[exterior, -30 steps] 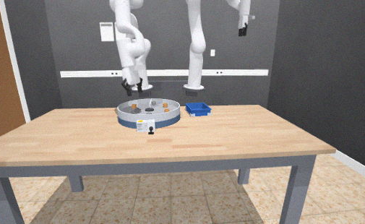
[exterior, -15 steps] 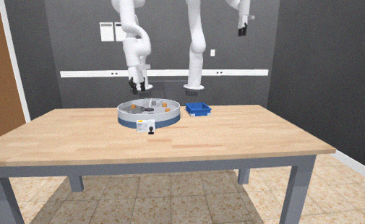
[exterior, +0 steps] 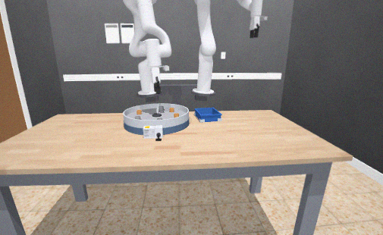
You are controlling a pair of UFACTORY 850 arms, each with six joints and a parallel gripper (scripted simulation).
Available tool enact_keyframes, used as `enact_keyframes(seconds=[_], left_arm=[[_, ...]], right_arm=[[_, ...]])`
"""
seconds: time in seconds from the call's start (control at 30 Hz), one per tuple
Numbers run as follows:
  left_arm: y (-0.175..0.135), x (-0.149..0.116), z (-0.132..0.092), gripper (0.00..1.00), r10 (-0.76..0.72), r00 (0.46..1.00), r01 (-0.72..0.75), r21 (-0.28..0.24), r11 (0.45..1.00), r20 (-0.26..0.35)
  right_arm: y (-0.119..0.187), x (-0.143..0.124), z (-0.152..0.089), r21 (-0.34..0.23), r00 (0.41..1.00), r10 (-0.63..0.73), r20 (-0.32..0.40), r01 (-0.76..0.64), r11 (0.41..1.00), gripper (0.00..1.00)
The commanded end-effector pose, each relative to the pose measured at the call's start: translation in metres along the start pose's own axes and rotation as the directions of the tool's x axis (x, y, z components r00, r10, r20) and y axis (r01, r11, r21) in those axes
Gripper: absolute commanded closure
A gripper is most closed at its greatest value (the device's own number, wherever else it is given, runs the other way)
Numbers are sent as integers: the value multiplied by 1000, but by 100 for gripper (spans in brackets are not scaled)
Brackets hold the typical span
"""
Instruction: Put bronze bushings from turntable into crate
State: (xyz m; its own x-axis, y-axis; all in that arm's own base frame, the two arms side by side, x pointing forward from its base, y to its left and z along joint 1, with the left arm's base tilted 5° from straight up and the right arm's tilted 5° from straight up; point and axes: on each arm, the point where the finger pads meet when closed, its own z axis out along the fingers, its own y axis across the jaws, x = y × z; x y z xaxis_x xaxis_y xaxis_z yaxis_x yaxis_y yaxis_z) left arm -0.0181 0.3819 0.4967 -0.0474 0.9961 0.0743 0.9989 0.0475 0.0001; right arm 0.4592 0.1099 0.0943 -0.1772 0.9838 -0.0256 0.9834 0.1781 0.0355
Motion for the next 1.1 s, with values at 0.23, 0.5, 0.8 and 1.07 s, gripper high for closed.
enact_keyframes(seconds=[0.23, 0.5, 0.8, 1.07], left_arm=[[0, 0, -1, 0, 0, 1000, 0, 0, 1000, -2], [0, 0, -1, 0, 0, 1000, 0, 0, 1000, -2], [0, 0, -1, 0, 0, 1000, 0, 0, 1000, -2], [0, 0, -1, 0, 0, 1000, 0, 0, 1000, -2]], right_arm=[[-64, 39, -5, 24, 910, -412, 39, 412, 911, 0], [-88, 49, -6, 37, 836, -547, 44, 546, 837, 0], [-88, 49, -6, 37, 836, -547, 44, 546, 837, 0], [-88, 49, -6, 37, 836, -547, 44, 546, 837, 87]])
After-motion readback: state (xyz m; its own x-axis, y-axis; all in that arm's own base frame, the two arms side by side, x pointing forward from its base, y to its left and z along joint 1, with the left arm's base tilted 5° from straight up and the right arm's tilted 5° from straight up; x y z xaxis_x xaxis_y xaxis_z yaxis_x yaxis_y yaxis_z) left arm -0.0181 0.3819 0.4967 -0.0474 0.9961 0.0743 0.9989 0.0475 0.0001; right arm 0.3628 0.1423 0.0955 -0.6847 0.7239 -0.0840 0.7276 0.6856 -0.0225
